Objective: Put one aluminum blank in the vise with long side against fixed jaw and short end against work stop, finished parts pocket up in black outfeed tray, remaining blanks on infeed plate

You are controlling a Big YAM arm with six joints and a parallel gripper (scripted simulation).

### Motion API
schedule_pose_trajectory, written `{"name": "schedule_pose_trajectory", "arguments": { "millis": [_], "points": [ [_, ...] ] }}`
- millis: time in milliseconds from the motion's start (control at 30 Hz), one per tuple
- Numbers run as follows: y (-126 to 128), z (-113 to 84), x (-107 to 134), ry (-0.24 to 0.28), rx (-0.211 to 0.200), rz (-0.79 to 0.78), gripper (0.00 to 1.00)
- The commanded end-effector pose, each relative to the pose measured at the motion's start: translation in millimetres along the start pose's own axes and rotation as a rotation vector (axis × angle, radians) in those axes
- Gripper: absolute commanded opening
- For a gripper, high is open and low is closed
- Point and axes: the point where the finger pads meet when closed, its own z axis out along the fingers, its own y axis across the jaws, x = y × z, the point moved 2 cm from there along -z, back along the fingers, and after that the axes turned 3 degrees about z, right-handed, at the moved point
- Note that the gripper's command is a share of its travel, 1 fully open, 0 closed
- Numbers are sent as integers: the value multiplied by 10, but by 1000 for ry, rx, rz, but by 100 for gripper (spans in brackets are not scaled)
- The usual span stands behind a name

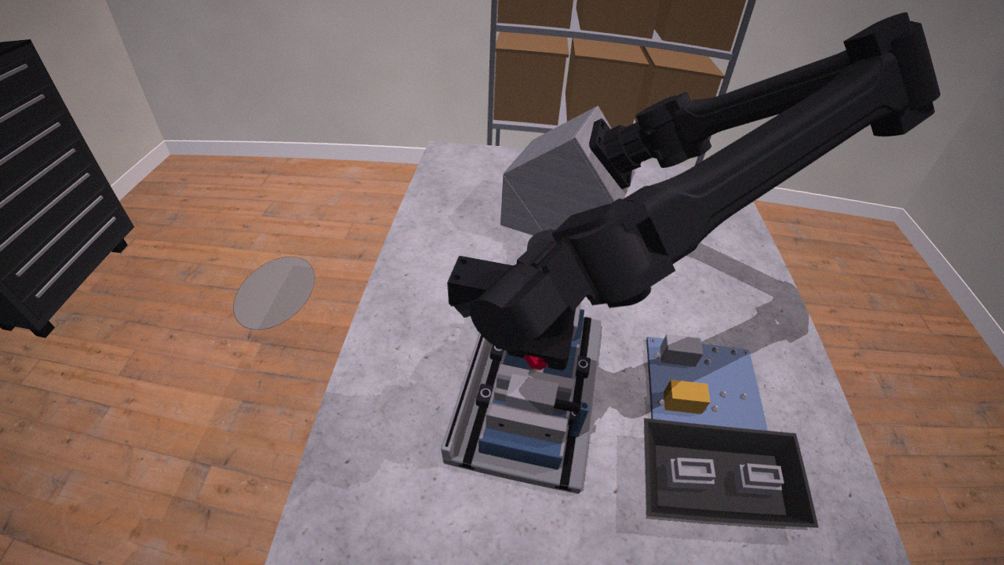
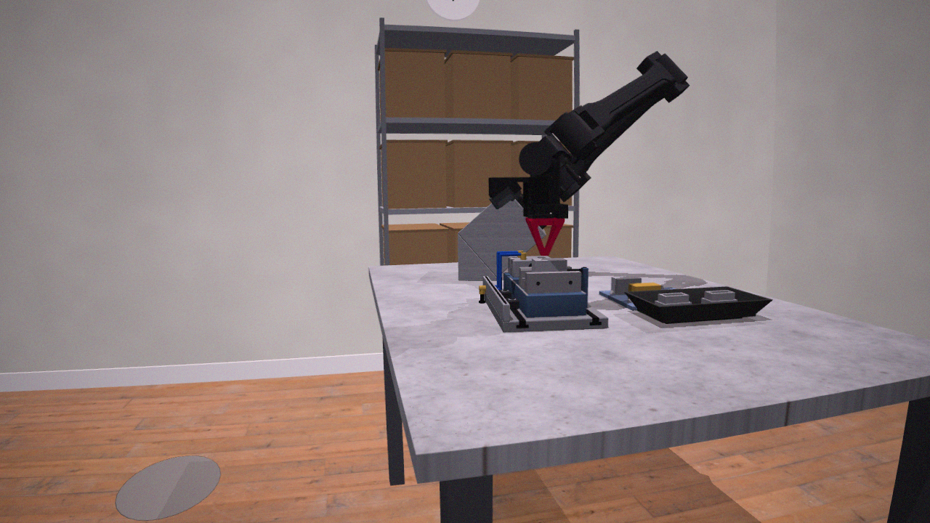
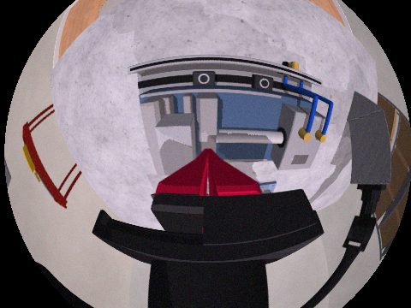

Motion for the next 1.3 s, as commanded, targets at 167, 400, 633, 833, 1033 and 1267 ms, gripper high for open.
{"name": "schedule_pose_trajectory", "arguments": {
  "millis": [167,400,633,833,1033,1267],
  "points": [
    [73,41,82,-1,-3,-29,0],
    [74,41,82,-1,-3,-29,0],
    [106,31,94,-2,-5,-29,0],
    [166,8,114,-3,-10,-32,0],
    [180,2,117,-4,-11,-35,0],
    [172,5,116,-3,-9,-36,0]
  ]
}}
